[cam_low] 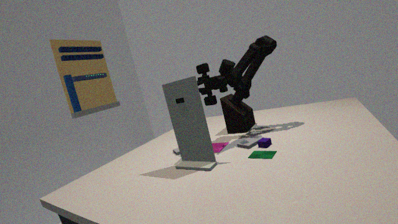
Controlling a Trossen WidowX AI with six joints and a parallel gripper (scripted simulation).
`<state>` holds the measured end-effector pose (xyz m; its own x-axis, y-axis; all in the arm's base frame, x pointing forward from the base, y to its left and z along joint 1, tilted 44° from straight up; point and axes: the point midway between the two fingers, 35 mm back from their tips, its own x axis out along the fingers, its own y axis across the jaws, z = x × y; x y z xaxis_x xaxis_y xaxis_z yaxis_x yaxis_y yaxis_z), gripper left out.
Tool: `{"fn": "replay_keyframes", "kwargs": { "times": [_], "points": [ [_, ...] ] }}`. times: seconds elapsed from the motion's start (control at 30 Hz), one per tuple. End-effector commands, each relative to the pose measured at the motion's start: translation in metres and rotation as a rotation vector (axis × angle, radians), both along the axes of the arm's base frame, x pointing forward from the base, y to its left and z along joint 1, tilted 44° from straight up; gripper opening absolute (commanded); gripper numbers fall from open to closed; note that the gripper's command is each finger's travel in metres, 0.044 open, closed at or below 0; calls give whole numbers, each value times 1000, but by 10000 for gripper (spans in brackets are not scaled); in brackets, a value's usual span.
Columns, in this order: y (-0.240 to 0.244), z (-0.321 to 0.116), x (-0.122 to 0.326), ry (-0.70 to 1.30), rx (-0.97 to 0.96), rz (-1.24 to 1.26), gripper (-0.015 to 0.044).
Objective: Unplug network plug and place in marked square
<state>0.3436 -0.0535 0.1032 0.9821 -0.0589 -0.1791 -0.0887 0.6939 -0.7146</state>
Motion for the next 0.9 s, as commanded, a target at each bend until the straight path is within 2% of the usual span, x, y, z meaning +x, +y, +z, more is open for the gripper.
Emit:
{"fn": "replay_keyframes", "kwargs": {
  "times": [0.0,0.4,0.87],
  "points": [
    [-4,6,-2,-4,-4,5,0],
    [-15,19,-10,-1,-5,9,0],
    [18,-42,-11,210,-20,216,0]
  ]
}}
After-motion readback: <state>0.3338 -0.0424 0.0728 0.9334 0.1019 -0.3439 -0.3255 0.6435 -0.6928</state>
